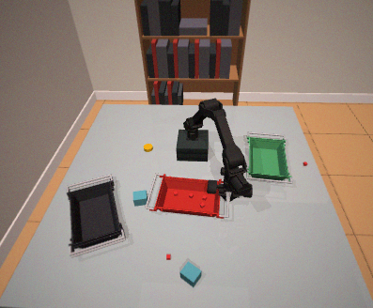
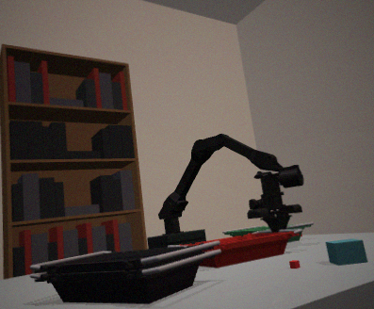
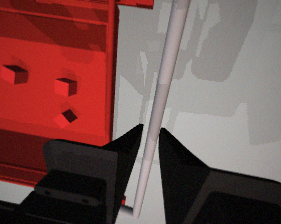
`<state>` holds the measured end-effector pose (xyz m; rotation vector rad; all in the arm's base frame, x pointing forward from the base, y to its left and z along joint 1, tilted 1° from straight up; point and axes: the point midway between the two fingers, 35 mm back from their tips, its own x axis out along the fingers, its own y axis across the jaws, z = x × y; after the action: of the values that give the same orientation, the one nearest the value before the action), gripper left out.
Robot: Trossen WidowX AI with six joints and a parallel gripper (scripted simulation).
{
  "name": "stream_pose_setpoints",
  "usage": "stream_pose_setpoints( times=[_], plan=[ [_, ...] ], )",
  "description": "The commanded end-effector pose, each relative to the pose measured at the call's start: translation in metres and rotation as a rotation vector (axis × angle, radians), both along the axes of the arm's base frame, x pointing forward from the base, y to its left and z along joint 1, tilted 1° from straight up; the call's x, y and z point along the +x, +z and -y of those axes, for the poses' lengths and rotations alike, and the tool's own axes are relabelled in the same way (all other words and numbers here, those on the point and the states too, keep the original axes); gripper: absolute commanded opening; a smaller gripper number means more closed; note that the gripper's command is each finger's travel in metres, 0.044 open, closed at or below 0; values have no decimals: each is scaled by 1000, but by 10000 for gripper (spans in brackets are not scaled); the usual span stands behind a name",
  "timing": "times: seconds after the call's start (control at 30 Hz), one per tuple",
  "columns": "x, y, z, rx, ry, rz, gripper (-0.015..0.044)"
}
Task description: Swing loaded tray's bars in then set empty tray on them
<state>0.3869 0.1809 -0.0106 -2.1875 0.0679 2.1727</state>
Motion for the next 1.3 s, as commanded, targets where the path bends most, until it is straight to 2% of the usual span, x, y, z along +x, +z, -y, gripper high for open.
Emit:
stream_pose_setpoints(
  times=[0.0, 0.47, 0.97, 1.27],
  plan=[
    [0, -2, 1, -1, 4, 5, 84],
    [-2, 31, 35, -4, 4, 5, 84],
    [-5, 11, 76, -7, 4, 5, 84],
    [-3, 55, 73, -7, 4, 5, 84]
  ],
)
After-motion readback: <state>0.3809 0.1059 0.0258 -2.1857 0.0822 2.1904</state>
